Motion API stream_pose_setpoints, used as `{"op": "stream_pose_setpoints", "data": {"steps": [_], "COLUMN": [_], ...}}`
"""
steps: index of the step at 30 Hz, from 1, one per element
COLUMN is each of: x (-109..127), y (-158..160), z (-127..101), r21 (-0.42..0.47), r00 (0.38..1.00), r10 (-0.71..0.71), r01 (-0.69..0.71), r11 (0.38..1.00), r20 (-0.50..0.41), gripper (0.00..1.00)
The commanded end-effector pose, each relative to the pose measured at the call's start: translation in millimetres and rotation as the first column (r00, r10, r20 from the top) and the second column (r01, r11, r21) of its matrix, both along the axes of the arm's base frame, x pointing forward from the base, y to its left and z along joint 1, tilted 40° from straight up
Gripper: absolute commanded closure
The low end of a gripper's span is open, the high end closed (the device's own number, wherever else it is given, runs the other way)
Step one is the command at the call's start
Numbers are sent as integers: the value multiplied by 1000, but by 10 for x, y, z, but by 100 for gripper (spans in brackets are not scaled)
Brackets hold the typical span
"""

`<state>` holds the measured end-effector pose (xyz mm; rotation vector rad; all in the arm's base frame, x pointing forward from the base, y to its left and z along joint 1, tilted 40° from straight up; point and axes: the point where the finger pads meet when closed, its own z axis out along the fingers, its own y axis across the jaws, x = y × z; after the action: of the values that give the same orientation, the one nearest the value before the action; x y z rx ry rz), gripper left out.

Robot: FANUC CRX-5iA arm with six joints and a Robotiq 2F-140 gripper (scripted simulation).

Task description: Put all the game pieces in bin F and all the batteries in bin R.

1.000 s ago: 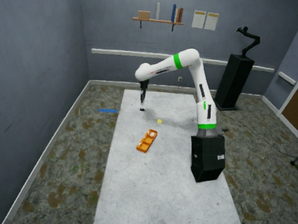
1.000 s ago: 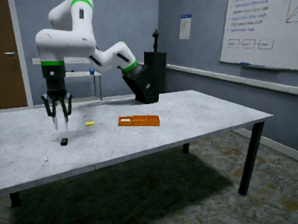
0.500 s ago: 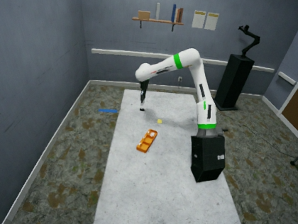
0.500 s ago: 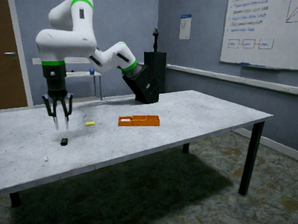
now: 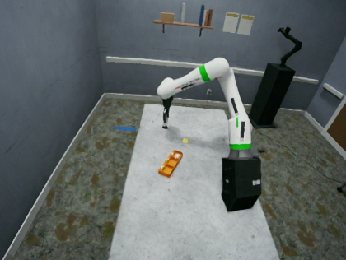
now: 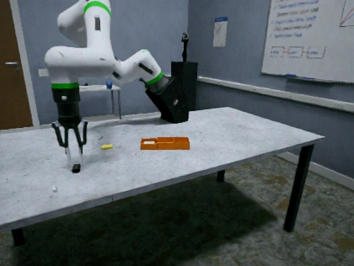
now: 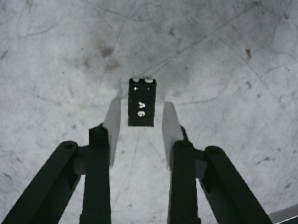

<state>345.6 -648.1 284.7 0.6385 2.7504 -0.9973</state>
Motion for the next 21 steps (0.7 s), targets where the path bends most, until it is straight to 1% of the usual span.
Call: {"op": "stream_pose_setpoints", "data": {"steps": [1,6,21], "x": [3,2,0], "y": [-46,-174,-259], "z": [-46,-199,-304], "r21": [-1,-1,-1], "r00": [1000,1000,1000], "r10": [0,0,0], "r01": [0,0,0], "r11": [1000,1000,1000], "r20": [0,0,0], "gripper": [67,67,67]}}
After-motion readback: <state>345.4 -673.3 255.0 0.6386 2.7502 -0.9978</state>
